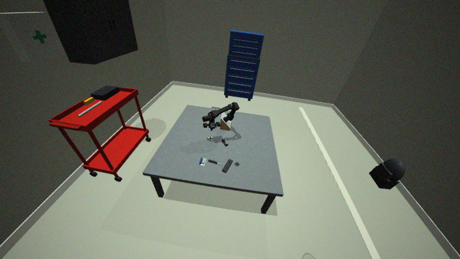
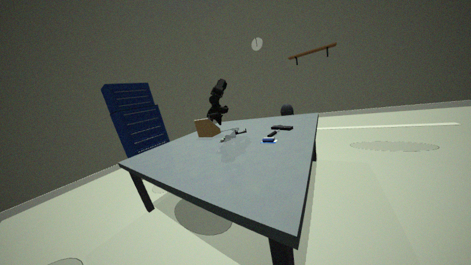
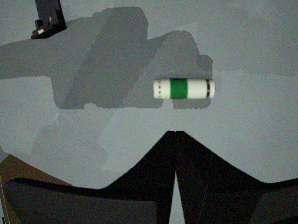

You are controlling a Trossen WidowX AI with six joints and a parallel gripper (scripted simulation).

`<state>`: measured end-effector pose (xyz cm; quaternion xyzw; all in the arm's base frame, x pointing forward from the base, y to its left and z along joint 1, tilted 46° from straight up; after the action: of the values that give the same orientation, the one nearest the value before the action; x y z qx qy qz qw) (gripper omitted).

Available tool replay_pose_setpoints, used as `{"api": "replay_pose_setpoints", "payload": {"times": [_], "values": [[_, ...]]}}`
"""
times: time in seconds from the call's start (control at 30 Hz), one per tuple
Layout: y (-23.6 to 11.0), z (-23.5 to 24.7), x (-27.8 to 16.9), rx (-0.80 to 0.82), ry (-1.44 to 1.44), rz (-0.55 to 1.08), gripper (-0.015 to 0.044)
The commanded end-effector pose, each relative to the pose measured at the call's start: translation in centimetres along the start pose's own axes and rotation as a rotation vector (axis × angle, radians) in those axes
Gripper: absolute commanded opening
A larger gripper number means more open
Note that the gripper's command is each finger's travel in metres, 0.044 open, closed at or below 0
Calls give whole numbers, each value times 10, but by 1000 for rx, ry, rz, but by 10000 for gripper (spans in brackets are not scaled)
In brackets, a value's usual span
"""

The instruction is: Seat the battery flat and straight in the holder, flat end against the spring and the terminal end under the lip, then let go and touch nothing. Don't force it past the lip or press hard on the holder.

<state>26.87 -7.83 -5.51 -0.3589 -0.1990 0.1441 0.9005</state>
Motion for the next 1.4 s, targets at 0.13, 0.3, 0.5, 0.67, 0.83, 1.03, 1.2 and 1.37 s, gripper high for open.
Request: {"api": "replay_pose_setpoints", "payload": {"times": [0.13,0.3,0.5,0.67,0.83,1.03,1.2,1.37], "values": [[14,-5,1,0,320,2,131],[34,-10,1,1,781,5,229],[58,-15,1,0,1335,10,229],[67,-17,0,-1,1562,12,229],[67,-17,0,-1,1562,12,229],[67,-17,0,-1,1562,12,229],[73,-17,0,-1,1562,12,229],[82,-17,1,-1,1563,12,229]]}}
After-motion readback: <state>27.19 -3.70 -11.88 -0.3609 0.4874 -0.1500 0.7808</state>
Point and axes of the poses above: the point midway between the two fingers, 35 mm back from their tips, its own y axis out along the fingers, its own z axis across the jaws, x = y × z, the point moved 2 cm from there along -y, back along the fingers, and after that the axes turned 2 degrees about y, right-handed, at the moved point
